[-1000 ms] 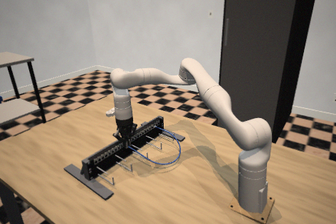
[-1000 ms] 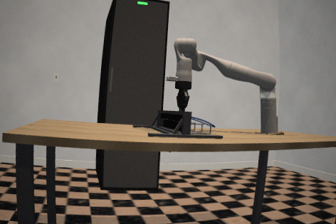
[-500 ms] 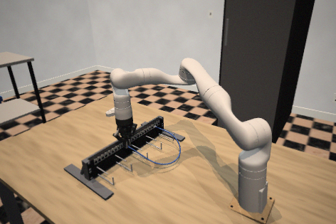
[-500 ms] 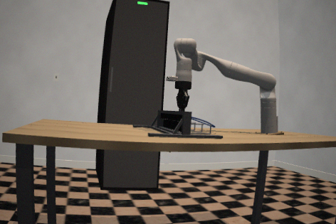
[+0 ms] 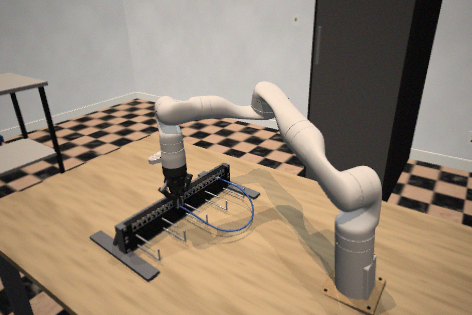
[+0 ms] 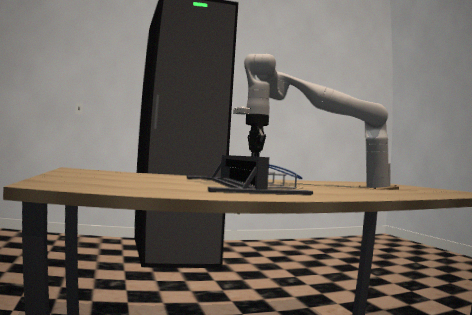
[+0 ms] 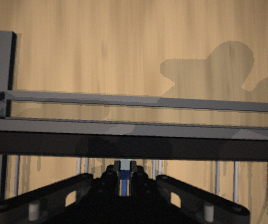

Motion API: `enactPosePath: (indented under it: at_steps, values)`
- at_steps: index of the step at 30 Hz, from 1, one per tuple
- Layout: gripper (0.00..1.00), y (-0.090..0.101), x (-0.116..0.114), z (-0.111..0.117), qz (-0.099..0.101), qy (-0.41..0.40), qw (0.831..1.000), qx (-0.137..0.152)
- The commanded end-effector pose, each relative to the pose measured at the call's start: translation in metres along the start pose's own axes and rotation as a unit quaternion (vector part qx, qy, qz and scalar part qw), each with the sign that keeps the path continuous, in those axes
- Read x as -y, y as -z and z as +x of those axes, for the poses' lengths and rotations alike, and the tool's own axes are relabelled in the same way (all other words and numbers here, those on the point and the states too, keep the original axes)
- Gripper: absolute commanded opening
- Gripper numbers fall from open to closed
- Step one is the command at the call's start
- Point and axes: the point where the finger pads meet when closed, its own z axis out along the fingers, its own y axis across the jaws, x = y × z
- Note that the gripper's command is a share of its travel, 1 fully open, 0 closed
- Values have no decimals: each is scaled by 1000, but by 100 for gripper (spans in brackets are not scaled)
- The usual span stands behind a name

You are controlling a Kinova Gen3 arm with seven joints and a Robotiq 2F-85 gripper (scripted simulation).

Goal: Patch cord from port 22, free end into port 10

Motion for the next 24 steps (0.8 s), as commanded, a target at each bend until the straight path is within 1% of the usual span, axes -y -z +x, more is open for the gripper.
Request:
enactPosePath:
  at_steps: [1,24]
  values:
    - [0,0,-1,6,-1,0,1000,-5]
    - [0,0,-1,8,0,-1,1000,-4]
